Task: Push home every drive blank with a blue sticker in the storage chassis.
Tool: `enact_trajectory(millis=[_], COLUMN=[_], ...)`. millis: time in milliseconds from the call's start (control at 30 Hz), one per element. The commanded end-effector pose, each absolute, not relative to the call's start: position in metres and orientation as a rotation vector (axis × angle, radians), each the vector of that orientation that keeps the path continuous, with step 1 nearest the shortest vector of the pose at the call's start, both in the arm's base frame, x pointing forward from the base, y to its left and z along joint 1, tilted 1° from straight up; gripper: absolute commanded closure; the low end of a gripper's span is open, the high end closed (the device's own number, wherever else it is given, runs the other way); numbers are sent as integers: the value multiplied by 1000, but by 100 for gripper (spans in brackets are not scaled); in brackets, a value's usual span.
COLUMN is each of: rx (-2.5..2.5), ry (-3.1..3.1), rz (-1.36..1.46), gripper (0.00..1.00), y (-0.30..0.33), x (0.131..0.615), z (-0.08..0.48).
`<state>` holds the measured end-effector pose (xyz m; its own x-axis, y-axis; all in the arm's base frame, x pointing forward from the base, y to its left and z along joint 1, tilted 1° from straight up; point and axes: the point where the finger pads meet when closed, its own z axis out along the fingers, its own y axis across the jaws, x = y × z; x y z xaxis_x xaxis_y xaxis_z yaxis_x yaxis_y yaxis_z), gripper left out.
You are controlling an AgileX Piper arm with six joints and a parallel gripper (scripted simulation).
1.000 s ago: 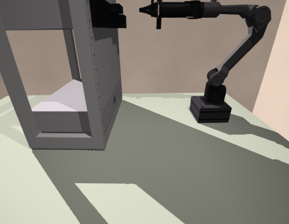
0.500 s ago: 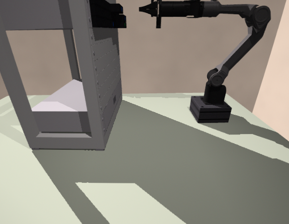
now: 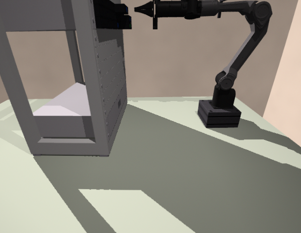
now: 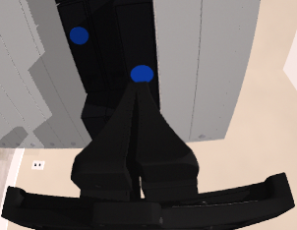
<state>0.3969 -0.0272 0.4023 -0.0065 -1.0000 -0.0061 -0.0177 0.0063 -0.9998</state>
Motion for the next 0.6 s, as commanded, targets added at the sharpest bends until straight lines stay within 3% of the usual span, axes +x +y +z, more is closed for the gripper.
enact_trajectory(millis=[0, 567], rx=[-1208, -1208], ry=[1226, 1226], rz=[-1207, -1207], gripper=[100, 100], y=[-27, -28], x=[403, 421], z=[403, 402])
